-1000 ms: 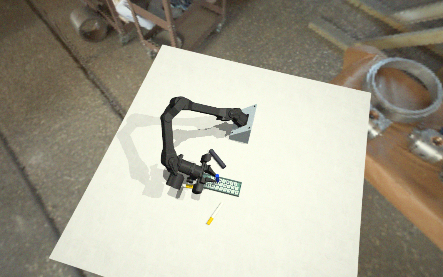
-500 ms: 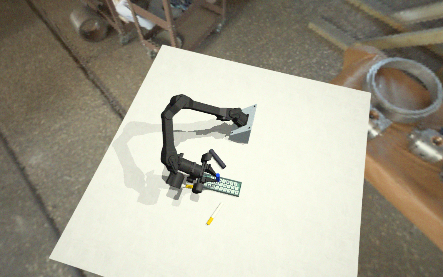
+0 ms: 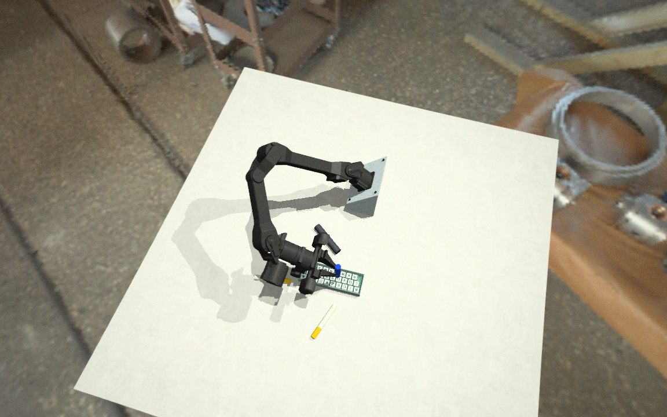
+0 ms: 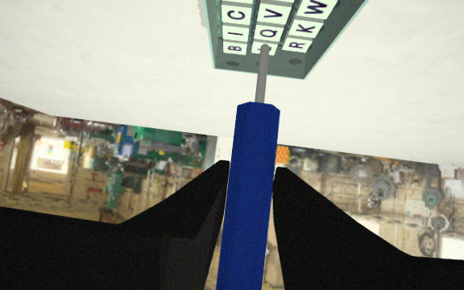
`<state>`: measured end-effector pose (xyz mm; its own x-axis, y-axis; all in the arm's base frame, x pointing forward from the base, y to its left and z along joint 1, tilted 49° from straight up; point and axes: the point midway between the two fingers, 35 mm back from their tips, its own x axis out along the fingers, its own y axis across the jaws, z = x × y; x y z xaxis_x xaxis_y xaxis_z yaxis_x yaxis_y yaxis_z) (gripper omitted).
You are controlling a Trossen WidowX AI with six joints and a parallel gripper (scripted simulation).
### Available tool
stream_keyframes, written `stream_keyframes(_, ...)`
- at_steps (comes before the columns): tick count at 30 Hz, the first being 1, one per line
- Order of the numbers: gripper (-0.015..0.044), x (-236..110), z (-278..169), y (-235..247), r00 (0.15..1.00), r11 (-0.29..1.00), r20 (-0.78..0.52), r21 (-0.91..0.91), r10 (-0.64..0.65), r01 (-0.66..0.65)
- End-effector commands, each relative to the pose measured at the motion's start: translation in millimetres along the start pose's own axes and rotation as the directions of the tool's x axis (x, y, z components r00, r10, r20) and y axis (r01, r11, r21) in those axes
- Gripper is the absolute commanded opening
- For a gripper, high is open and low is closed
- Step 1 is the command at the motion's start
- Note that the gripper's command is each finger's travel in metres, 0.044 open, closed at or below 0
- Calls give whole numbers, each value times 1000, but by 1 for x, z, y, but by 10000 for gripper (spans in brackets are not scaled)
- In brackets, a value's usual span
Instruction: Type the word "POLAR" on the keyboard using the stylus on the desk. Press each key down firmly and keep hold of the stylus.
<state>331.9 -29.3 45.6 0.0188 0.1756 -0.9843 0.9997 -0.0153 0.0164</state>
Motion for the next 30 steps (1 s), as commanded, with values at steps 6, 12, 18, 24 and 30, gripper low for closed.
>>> stream_keyframes(6, 0, 9, 10, -2, 1000, 1000, -6, -1, -9, 9)
stream_keyframes(12, 0, 9, 10, -2, 1000, 1000, -6, -1, -9, 9)
stream_keyframes(18, 52, 10, 10, -2, 1000, 1000, -6, -1, -9, 9)
stream_keyframes(24, 81, 10, 11, -2, 1000, 1000, -6, -1, -9, 9)
stream_keyframes(30, 81, 13, 14, -3, 1000, 1000, -6, -1, -9, 9)
